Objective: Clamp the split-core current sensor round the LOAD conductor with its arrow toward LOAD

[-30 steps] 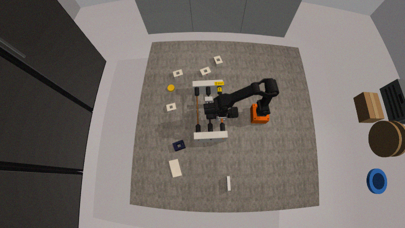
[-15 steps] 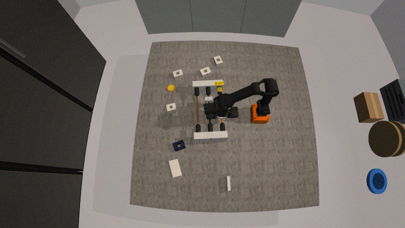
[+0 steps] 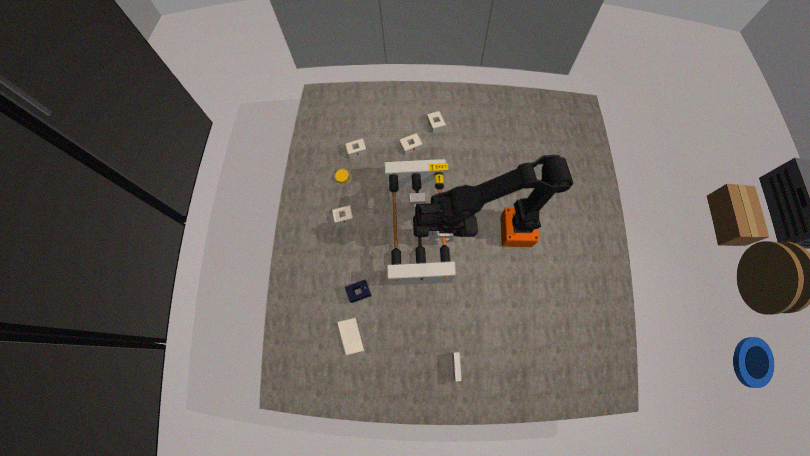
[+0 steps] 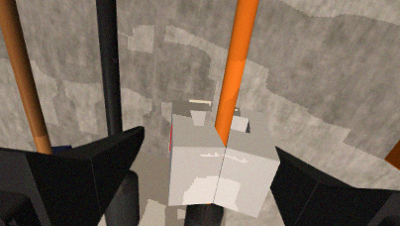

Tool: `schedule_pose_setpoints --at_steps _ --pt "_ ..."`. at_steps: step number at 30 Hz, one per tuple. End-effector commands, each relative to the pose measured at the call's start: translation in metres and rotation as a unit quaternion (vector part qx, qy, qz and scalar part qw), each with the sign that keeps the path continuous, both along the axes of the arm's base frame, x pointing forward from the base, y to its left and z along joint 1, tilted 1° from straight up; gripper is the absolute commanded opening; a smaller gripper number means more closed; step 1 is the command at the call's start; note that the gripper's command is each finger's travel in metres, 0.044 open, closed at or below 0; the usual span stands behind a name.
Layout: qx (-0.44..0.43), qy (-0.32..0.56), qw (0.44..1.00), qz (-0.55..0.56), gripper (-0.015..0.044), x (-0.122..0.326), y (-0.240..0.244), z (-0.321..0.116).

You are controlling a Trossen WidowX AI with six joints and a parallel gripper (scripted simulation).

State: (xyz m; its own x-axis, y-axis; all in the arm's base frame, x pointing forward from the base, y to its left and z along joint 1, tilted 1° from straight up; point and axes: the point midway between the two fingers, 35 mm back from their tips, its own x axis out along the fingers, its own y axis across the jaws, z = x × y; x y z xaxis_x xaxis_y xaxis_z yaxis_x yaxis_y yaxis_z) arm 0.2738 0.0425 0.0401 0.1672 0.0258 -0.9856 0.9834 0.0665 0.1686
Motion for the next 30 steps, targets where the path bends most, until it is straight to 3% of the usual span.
schedule_pose_setpoints --at_steps 1,13,30 --pt "-0.002 -0.012 1.0 -0.003 0.044 -0.002 -0.001 -0.007" --pt "0.004 -0.101 0.995 -0.004 0.044 0.01 0.0 -0.012" --pt "0.004 -0.104 0.995 -0.004 0.044 0.011 0.0 -0.011"
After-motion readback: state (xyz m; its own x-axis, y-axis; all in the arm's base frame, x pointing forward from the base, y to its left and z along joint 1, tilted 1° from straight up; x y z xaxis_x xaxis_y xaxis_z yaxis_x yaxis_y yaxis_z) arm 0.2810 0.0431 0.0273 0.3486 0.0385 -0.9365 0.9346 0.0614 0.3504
